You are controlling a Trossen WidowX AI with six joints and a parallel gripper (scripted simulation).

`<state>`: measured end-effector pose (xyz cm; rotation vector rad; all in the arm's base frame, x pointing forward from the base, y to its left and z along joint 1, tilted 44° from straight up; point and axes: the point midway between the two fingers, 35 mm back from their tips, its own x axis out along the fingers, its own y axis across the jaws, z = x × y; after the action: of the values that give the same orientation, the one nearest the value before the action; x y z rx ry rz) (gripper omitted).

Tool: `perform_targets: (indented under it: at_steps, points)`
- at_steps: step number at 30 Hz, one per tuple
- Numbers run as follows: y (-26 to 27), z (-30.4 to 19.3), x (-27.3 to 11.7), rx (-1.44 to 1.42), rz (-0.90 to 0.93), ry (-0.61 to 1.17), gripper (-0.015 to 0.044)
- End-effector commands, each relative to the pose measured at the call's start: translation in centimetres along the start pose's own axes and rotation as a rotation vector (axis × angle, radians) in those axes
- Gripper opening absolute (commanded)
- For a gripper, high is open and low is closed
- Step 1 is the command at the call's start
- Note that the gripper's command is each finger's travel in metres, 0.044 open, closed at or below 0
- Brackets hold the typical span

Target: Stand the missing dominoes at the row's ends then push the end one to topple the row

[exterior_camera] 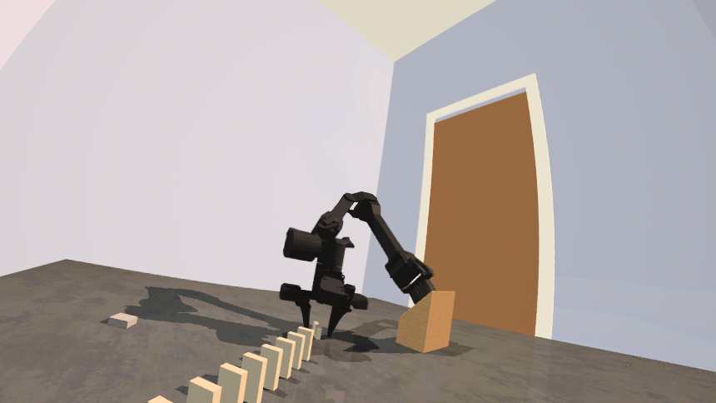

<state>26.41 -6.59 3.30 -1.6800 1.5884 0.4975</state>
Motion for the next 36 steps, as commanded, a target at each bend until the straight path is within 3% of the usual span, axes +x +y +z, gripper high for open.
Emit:
perform_targets:
  at_steps: [1, 5, 14, 27, 33, 36]
  points:
    - [0.1, -0.1, 0.1, -0.008, 0.000, 0.004, 0.0125]
    - [0.1, -0.1, 0.1, -0.008, 0.000, 0.004, 0.0028]
    - [0.0, 0.0, -0.7, -0.007, 0.000, 0.004, 0.0028]
    - [-1.0, 0.0, -15.2, -0.009, 0.003, -0.001, 0.0028]
    - [-1.1, -0.2, -15.4, 0.013, 0.004, -0.002, 0.0028]
    - [-3.0, -3.6, -15.4, 0.316, 0.009, -0.013, 0.0028]
